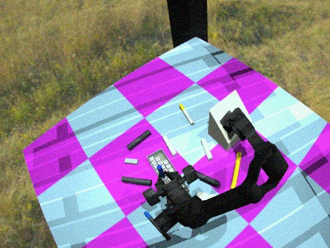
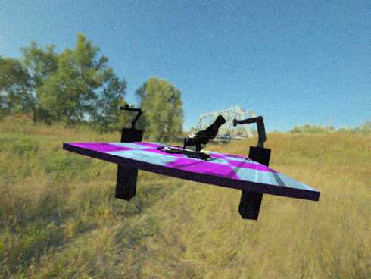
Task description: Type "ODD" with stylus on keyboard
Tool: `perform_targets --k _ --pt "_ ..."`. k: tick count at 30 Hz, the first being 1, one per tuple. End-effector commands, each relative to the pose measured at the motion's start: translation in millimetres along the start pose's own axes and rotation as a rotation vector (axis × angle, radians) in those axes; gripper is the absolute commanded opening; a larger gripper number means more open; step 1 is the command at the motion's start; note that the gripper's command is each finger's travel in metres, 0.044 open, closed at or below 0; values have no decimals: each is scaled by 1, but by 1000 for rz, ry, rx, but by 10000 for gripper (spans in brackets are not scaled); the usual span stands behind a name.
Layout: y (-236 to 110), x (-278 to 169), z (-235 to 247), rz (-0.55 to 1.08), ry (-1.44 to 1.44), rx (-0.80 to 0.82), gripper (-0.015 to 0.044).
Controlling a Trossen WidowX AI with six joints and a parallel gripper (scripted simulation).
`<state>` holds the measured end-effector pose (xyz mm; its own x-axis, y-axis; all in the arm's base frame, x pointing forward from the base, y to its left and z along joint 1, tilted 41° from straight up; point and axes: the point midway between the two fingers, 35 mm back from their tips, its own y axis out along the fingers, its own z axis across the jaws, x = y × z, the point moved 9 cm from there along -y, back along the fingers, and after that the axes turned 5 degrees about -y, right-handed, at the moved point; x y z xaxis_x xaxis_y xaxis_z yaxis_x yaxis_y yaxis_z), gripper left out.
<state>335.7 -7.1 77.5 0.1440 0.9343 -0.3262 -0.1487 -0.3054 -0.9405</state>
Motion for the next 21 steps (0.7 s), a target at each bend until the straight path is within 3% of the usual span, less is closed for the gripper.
perform_targets --k 1,21 --pt "1 0 0 -4 2 4 81" --pt "-15 -32 2 -6 12 4 78"
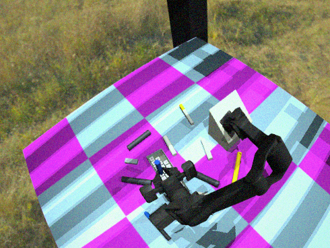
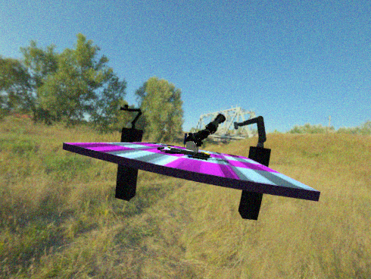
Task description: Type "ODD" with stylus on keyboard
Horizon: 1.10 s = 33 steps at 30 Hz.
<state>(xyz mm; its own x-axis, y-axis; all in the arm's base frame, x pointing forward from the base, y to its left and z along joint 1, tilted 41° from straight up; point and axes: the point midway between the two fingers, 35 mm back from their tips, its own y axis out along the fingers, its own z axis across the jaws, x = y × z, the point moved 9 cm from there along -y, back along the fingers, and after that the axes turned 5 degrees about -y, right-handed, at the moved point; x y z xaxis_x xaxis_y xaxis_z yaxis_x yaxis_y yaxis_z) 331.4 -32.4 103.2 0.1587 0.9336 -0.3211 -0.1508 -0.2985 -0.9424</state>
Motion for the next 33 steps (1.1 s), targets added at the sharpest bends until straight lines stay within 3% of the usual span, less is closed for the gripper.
perform_targets --k 1,5,7,19,22,33 --pt "0 1 0 1 -2 1 71" --pt "0 1 0 1 -2 1 45" --pt "-1 -1 1 2 -7 1 0" --pt "7 15 1 4 -12 1 0" --pt "8 17 0 3 -12 1 79" --pt "10 20 0 3 -12 1 81"
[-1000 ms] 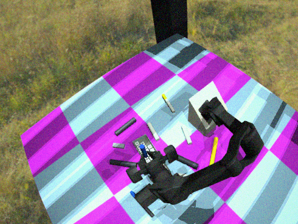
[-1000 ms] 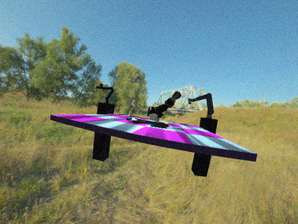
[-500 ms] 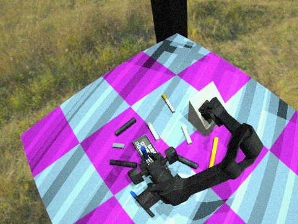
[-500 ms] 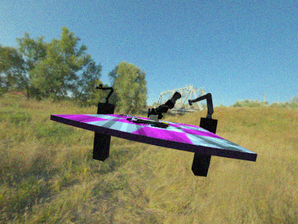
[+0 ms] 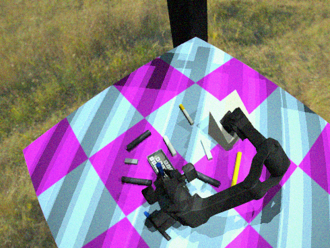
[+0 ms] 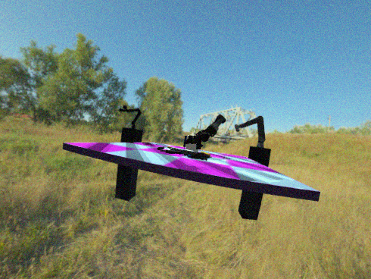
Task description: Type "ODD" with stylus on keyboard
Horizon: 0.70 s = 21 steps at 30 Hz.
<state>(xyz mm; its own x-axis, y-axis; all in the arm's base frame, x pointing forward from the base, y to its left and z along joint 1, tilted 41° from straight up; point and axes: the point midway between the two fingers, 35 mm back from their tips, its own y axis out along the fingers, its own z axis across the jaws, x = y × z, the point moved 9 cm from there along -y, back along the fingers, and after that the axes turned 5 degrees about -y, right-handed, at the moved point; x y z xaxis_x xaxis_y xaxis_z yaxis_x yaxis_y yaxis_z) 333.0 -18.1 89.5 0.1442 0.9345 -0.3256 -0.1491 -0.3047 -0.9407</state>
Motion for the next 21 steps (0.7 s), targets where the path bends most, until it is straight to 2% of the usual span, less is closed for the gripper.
perform_targets --k 1,21 --pt "2 2 0 -3 2 3 81" --pt "5 8 -1 -3 2 3 81"
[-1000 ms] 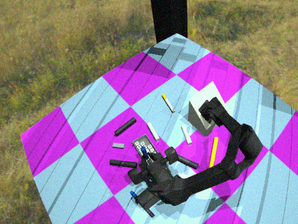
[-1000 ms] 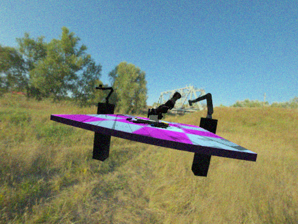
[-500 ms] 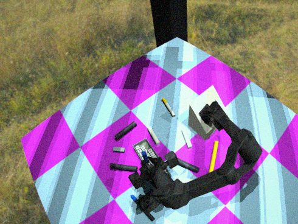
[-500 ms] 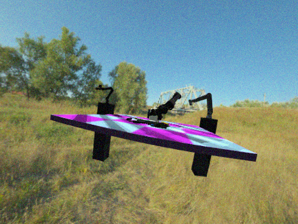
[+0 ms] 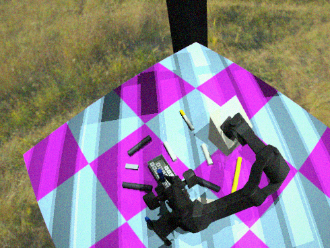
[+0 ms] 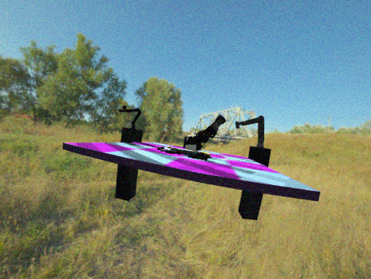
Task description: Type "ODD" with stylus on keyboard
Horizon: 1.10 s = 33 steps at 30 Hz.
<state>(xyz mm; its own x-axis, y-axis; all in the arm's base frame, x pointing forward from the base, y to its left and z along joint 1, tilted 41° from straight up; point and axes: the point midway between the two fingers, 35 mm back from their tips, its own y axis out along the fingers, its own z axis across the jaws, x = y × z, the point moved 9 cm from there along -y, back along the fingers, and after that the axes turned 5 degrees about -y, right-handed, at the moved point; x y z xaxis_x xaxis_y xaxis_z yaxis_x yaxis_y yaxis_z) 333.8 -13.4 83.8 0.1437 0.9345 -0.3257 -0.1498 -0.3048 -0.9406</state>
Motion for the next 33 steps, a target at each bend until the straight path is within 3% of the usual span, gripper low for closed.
perform_targets --k 1,33 --pt "1 1 0 -3 2 3 81" --pt "5 7 0 -4 2 3 81"
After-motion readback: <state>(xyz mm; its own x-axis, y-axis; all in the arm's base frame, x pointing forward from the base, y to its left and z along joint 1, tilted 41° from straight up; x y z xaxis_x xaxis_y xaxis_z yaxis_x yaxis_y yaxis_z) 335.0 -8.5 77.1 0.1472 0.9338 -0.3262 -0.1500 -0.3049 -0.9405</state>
